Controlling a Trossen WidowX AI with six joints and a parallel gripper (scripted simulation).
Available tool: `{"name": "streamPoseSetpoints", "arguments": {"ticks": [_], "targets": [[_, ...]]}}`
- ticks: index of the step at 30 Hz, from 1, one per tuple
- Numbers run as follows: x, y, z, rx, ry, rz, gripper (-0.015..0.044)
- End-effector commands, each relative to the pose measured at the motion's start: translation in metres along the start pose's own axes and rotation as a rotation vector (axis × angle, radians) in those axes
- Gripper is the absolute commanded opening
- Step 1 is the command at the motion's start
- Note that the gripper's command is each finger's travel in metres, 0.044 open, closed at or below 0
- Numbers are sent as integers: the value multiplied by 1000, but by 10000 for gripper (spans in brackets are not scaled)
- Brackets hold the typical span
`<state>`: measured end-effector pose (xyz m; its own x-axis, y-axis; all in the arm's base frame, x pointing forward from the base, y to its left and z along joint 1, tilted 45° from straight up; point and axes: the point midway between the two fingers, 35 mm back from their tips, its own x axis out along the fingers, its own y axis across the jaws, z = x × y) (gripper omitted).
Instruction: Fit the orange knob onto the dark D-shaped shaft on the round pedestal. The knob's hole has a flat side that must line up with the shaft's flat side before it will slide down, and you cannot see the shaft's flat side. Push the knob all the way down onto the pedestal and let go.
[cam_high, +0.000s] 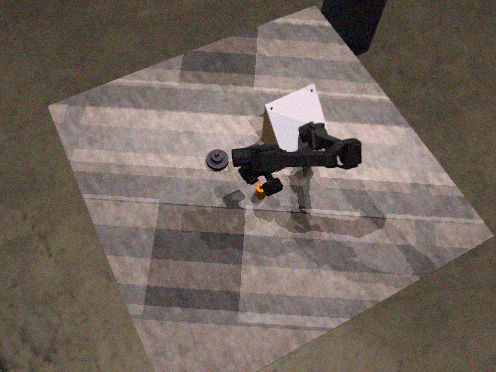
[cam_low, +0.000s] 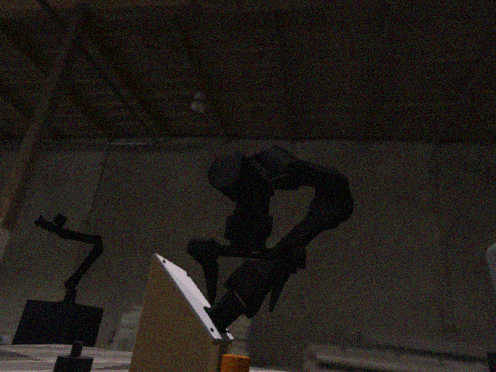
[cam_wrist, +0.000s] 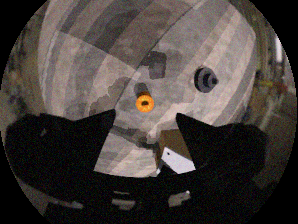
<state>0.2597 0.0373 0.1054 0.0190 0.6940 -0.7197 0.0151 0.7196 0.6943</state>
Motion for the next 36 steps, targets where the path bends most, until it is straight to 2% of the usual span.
{"name": "streamPoseSetpoints", "arguments": {"ticks": [1, 36], "targets": [[26, 2, -5, 1, 13, 10, 440], [83, 1, -6, 4, 13, 10, 440]]}}
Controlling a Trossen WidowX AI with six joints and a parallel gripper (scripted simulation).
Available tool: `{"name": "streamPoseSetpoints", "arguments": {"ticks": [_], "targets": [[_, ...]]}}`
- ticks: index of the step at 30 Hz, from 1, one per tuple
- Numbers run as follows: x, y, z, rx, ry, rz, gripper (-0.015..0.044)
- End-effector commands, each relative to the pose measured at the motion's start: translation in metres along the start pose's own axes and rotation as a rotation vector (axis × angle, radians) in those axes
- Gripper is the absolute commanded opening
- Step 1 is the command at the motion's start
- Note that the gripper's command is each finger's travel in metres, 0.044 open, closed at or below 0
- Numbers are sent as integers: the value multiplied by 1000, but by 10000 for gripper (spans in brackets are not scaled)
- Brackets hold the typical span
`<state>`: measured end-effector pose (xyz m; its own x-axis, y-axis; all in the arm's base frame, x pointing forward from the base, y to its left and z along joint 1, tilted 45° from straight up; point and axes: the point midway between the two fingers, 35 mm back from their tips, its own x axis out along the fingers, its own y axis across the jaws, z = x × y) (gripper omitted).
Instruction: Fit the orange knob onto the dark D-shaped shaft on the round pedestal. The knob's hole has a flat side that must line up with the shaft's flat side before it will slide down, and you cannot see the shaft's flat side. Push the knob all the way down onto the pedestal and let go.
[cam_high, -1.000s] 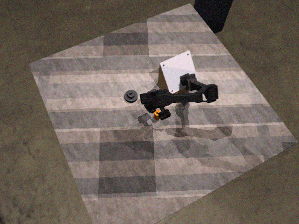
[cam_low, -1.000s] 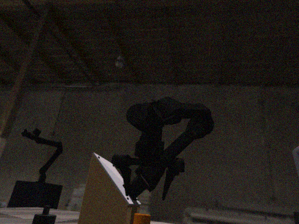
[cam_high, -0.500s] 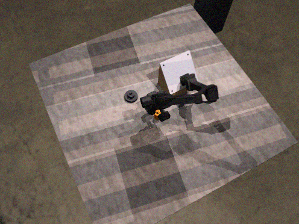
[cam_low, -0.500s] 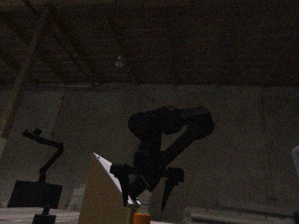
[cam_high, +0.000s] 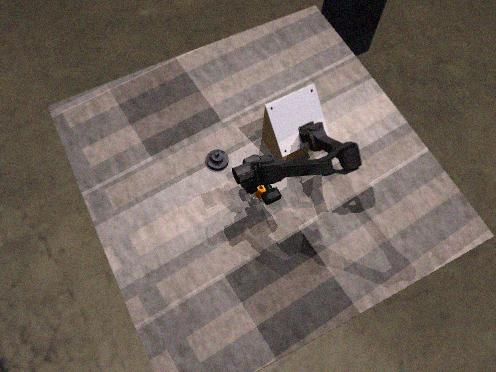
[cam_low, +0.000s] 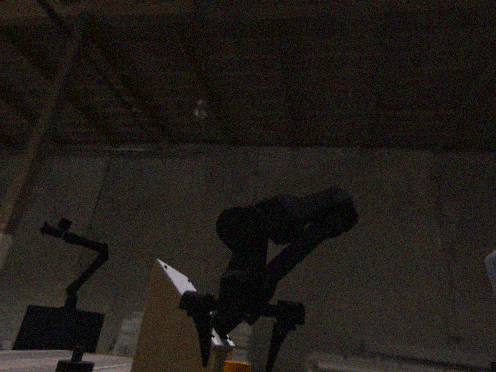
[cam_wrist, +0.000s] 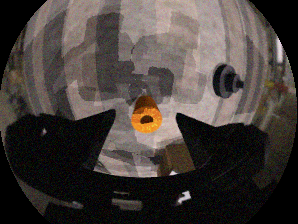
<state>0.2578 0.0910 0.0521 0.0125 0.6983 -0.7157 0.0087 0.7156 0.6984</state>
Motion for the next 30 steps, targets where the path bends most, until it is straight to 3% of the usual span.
{"name": "streamPoseSetpoints", "arguments": {"ticks": [1, 22, 30], "targets": [[9, -1, -3, 10, 6, 4, 440], [40, 1, -5, 10, 6, 10, 440], [40, 1, -5, 10, 6, 10, 230]]}}
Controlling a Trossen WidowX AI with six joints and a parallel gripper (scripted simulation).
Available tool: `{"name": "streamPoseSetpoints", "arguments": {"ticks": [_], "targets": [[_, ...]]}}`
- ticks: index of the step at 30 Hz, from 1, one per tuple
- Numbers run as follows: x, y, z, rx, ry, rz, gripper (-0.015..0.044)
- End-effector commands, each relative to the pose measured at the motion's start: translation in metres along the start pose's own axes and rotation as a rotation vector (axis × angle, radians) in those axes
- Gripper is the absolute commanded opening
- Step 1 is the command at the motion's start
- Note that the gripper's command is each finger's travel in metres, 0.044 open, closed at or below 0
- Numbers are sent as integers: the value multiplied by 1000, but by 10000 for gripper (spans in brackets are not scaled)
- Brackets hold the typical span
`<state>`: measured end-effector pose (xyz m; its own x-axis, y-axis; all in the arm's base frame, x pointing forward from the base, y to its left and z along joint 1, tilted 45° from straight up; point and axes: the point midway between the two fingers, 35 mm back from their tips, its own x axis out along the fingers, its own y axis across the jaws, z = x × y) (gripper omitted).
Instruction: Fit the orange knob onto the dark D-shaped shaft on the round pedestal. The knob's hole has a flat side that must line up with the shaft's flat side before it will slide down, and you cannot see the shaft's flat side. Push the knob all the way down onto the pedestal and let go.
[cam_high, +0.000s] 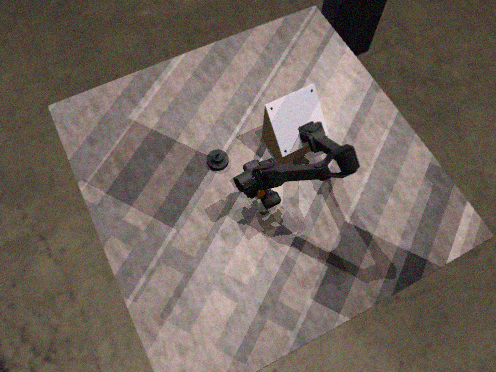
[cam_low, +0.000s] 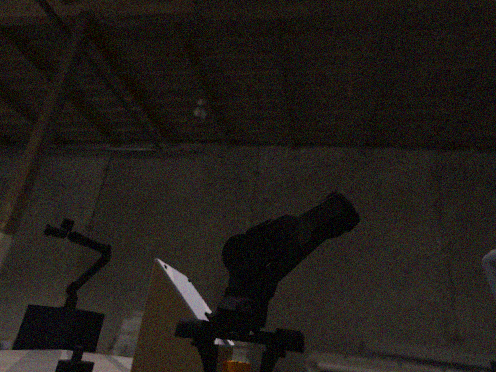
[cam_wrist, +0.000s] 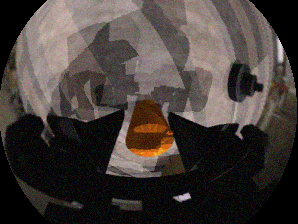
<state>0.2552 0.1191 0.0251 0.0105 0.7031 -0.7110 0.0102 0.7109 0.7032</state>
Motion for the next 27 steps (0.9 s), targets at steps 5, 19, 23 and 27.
{"name": "streamPoseSetpoints", "arguments": {"ticks": [5, 19, 23, 27], "targets": [[1, -1, -2, 8, 4, 4, 157], [-42, -5, 7, 9, 1, -14, 0], [-66, -6, 9, 9, 1, -17, 0], [-91, -6, 8, 10, 2, -16, 0]]}}
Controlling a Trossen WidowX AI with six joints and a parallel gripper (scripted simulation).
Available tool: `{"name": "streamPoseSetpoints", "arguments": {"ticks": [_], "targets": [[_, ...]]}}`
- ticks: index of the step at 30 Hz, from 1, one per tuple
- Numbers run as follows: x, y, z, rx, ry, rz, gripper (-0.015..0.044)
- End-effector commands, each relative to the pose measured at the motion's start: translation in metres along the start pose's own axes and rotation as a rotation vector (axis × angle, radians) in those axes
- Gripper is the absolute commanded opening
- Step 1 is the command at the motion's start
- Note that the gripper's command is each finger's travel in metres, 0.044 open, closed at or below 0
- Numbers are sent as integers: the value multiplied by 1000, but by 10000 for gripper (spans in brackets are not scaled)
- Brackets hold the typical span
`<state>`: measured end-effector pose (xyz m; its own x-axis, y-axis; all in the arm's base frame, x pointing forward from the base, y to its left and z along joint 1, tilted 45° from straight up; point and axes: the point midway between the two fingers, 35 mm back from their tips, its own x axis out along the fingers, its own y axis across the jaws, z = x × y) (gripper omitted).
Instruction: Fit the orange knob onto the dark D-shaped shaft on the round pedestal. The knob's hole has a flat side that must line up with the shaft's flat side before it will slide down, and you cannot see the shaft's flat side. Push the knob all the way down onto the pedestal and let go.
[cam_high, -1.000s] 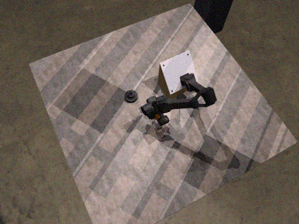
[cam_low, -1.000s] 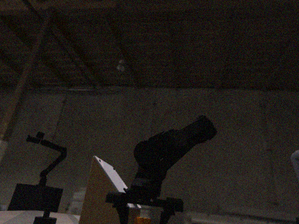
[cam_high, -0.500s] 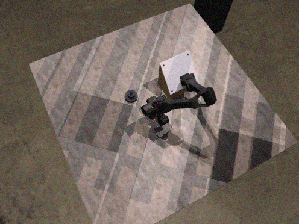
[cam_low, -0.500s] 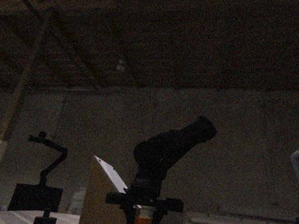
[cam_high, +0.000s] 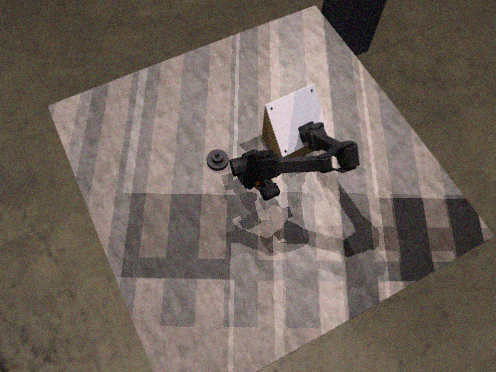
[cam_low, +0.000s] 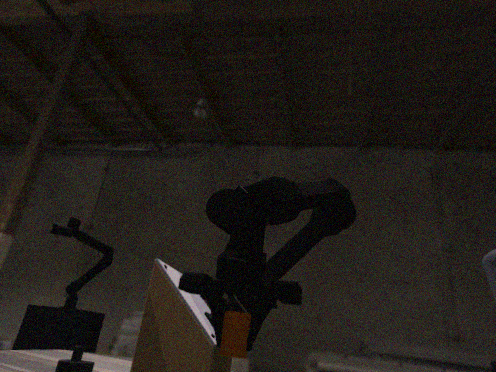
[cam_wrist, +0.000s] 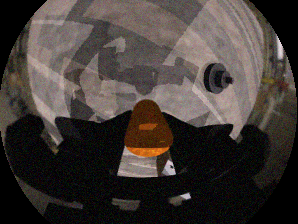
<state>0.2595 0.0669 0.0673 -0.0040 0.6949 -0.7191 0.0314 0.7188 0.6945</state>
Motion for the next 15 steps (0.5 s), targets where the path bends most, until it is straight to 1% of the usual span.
{"name": "streamPoseSetpoints", "arguments": {"ticks": [1, 8, 15], "targets": [[-31, 1, 1, -11, -12, -4, 0], [-71, 4, -7, -12, -10, 9, 0], [-72, 1, -4, -12, -10, 9, 0]]}}
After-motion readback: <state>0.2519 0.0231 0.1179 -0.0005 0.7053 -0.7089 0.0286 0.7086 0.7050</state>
